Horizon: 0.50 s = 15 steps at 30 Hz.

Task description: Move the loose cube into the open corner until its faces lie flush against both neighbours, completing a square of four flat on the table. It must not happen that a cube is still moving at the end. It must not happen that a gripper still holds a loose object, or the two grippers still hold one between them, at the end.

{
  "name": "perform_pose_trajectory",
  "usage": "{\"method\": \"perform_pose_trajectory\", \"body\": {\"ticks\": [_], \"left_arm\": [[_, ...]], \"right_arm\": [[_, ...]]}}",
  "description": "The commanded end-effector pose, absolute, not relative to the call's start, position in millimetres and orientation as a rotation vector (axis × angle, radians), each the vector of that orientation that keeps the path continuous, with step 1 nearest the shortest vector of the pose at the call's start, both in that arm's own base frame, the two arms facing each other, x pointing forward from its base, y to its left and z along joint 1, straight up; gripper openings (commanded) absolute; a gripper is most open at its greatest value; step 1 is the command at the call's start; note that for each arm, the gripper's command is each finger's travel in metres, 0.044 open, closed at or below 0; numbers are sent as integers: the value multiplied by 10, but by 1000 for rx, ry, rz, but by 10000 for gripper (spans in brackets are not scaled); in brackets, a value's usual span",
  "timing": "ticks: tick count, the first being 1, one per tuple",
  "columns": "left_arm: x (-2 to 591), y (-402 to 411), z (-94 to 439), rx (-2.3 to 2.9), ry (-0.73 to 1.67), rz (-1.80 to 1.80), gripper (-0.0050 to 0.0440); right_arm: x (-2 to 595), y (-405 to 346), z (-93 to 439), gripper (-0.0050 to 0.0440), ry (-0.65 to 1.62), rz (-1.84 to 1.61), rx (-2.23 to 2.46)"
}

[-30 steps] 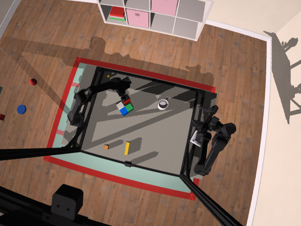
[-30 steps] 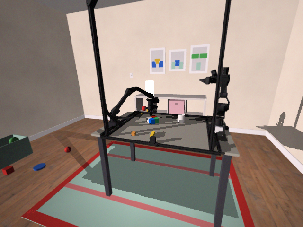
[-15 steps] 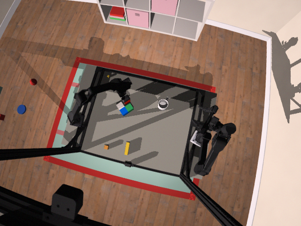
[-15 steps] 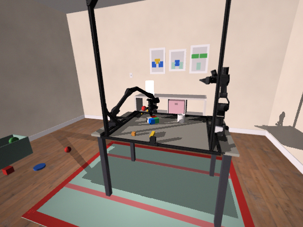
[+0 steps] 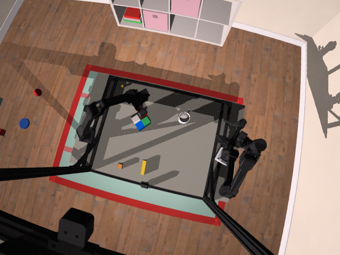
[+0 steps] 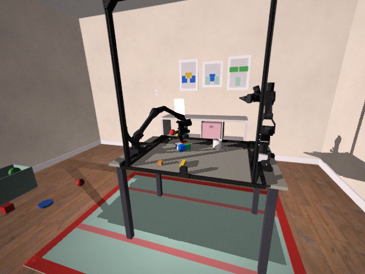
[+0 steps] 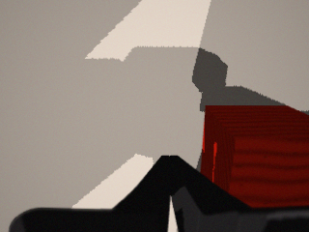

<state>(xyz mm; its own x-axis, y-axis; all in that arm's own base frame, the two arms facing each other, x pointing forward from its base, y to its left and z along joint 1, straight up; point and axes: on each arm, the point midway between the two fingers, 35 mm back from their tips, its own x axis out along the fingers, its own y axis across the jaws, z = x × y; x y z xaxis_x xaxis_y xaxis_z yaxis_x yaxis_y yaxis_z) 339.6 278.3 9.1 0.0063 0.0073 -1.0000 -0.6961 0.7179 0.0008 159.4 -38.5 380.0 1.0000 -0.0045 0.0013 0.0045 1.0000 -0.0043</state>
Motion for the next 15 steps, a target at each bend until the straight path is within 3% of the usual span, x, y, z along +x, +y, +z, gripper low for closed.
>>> {"method": "perform_pose_trajectory", "body": {"ticks": [1,15], "left_arm": [[3413,2752,56,-602,1485,602,0],[3463,2701,56,-602,1485,602,0]], "right_arm": [[1592,-377,3802,400,-1,0,1],[1592,-377,3802,400,-1,0,1]]}}
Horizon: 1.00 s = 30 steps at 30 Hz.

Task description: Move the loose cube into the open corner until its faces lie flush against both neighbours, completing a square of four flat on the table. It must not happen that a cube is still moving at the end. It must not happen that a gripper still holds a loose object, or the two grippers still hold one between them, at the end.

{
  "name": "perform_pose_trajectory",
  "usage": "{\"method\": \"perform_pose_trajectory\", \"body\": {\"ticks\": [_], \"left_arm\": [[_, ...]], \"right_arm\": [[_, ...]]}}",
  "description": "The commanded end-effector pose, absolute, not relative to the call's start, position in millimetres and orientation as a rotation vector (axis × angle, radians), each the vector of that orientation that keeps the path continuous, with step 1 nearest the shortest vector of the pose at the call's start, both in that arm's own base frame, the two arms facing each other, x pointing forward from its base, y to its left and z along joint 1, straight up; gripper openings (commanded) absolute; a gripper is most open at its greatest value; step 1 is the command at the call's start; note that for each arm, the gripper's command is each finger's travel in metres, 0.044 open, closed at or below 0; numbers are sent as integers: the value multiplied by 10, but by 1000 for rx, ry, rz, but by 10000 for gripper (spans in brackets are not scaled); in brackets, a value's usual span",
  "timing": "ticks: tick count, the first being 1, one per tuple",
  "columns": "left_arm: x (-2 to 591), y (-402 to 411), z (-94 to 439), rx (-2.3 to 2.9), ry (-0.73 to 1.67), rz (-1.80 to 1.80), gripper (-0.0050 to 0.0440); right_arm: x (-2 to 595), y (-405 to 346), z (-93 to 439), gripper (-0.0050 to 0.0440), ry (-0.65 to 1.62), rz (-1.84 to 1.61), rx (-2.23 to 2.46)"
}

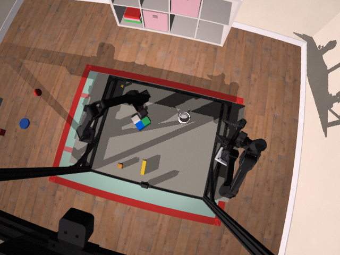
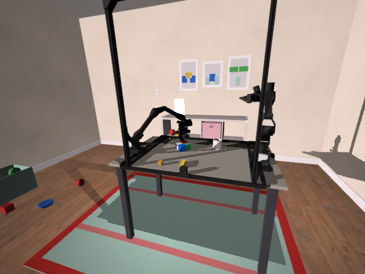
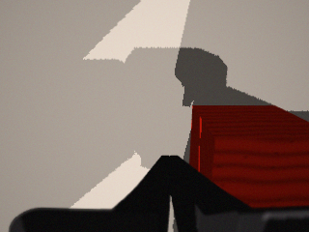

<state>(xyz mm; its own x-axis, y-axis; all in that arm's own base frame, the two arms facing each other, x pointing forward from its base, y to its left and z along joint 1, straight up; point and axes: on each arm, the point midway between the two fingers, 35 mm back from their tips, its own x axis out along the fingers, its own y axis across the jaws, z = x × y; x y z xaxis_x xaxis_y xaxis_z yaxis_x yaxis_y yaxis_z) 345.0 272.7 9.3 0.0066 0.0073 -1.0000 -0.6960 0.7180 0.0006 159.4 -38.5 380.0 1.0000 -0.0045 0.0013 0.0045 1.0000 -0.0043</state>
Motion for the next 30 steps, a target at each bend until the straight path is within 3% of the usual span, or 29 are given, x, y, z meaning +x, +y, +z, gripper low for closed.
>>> {"method": "perform_pose_trajectory", "body": {"ticks": [1,30], "left_arm": [[3467,2696,56,-602,1485,602,0],[3570,2591,56,-602,1485,602,0]], "right_arm": [[1592,-377,3802,400,-1,0,1],[1592,-377,3802,400,-1,0,1]]}}
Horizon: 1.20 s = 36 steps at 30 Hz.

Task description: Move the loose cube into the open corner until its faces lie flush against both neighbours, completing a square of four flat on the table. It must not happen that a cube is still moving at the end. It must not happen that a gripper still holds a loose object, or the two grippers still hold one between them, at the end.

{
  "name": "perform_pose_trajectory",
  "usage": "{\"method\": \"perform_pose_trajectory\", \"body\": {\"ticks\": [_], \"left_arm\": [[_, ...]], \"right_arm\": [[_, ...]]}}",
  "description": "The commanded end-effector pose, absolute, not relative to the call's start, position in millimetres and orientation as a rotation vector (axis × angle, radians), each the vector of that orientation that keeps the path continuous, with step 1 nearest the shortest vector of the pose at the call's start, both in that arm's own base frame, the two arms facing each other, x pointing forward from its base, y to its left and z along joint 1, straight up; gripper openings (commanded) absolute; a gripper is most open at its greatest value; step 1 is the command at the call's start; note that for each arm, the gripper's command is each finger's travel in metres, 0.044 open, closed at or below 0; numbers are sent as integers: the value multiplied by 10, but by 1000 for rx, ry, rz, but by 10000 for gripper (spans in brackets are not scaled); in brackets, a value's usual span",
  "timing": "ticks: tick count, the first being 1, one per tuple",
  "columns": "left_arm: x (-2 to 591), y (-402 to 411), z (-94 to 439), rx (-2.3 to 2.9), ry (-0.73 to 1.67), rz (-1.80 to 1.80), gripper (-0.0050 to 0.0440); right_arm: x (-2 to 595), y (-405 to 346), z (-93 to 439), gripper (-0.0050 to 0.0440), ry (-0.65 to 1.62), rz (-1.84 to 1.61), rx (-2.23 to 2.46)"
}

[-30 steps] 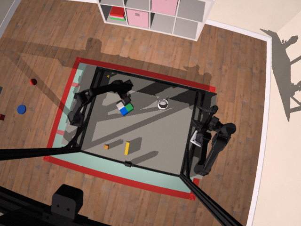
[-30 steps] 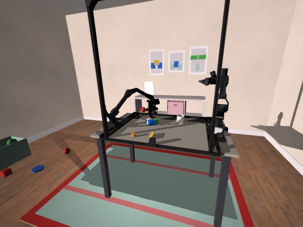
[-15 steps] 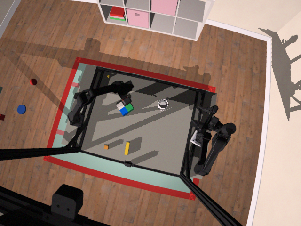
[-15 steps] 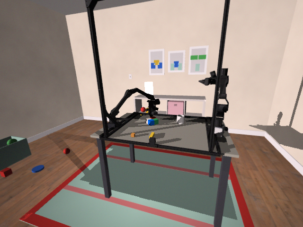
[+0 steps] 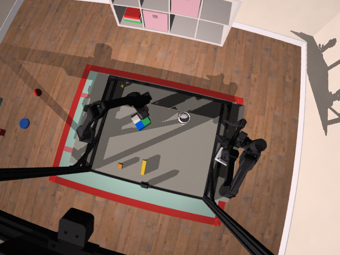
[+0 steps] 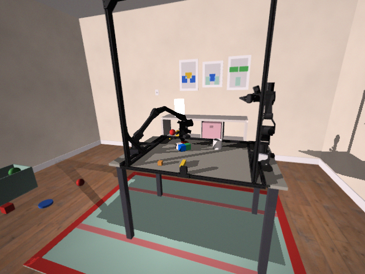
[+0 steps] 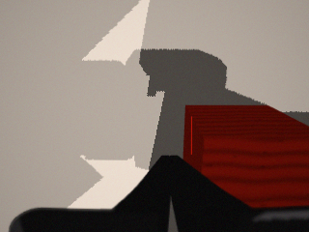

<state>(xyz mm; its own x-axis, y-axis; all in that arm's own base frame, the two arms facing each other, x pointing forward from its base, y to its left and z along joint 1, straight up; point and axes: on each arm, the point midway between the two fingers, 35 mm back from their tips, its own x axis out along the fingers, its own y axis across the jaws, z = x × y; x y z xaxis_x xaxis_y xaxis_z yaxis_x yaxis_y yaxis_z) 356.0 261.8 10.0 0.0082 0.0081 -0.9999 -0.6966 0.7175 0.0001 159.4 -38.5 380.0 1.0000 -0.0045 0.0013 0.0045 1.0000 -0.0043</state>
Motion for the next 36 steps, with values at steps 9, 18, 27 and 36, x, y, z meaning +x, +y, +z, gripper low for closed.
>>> {"method": "perform_pose_trajectory", "body": {"ticks": [9,18,27,36], "left_arm": [[3512,2661,66,-602,1483,603,0],[3242,2945,98,-598,1475,605,0],[3261,2953,401,-602,1476,609,0],[3266,2945,556,-604,1476,611,0]], "right_arm": [[1592,-377,3802,400,-1,0,1],[1592,-377,3802,400,-1,0,1],[1592,-377,3802,400,-1,0,1],[1592,-377,3802,400,-1,0,1]]}}
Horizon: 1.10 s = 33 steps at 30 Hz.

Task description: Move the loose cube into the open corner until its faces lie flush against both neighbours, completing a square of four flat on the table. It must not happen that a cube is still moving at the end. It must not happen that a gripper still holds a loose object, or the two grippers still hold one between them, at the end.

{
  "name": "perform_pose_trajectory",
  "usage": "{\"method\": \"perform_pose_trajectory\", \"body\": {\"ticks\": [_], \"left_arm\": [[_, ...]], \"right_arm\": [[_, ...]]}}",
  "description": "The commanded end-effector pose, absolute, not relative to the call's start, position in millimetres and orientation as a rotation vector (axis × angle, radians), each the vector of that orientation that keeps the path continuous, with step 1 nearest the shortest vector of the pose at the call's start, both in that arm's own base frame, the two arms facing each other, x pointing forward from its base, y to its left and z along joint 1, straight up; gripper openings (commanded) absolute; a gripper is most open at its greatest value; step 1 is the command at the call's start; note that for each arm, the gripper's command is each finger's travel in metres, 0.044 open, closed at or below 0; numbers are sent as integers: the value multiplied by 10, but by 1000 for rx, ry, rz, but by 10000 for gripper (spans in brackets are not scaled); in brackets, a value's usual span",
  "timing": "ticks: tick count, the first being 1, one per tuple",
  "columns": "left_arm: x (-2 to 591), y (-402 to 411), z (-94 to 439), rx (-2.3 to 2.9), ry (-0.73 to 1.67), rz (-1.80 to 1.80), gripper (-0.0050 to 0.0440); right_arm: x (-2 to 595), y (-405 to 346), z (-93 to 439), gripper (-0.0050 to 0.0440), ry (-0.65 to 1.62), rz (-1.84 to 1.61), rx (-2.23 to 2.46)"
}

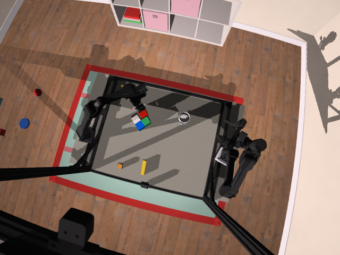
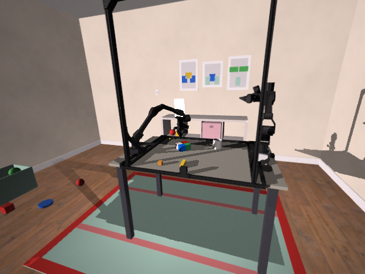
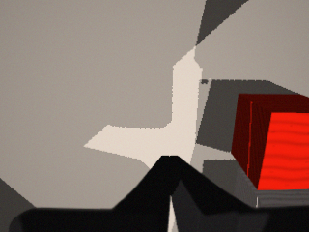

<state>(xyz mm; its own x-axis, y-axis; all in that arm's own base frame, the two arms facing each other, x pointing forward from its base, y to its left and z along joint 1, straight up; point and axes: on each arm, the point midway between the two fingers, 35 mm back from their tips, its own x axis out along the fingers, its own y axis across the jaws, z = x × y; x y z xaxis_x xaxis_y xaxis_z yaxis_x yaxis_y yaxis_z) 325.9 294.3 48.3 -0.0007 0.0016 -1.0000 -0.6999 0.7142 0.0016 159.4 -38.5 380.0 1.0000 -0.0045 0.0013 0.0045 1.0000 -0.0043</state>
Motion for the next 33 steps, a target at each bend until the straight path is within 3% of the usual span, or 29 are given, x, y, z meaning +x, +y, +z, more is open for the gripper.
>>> {"method": "perform_pose_trajectory", "body": {"ticks": [1,13,33], "left_arm": [[3266,2945,556,-604,1476,611,0],[3384,2958,527,-477,1496,489,0],[4340,2916,550,567,1394,-381,0]], "right_arm": [[1592,-377,3802,400,-1,0,1],[1592,-377,3802,400,-1,0,1],[1592,-377,3802,400,-1,0,1]]}}
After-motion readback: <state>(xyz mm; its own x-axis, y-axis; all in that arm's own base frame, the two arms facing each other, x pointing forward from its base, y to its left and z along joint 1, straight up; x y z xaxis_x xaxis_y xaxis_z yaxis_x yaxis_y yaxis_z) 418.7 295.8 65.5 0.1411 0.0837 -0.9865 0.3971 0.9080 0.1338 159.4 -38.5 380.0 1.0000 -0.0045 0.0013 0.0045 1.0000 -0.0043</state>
